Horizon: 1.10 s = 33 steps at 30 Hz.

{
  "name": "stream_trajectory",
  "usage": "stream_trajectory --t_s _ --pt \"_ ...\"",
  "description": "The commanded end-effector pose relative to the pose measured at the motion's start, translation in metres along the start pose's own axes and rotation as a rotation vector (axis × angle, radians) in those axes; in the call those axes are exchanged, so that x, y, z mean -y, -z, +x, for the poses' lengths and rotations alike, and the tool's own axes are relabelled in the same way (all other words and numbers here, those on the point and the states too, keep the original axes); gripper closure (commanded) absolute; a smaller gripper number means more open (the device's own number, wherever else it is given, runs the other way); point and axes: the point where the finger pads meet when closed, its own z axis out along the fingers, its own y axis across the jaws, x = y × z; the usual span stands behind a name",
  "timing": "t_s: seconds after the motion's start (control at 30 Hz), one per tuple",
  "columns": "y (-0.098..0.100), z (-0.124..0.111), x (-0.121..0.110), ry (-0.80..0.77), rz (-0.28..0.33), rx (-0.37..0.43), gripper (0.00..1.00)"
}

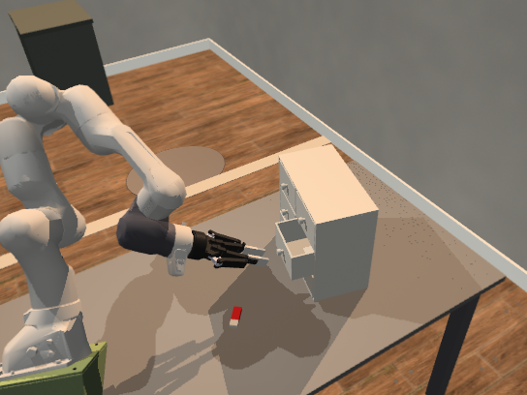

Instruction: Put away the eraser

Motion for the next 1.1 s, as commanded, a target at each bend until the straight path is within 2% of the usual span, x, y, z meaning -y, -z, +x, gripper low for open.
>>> stream_trajectory --t_s 0.0,0.23,0.47,1.07 --pt "0.004 0.0 -0.004 -0.007 -0.012 0.005 0.8" --pt "0.012 0.002 -0.004 -0.007 -0.012 0.005 0.8" --pt "0.055 0.009 -0.003 -0.007 -0.012 0.005 0.8" --pt "0.062 0.009 -0.003 -0.007 -0.013 -0.016 0.8"
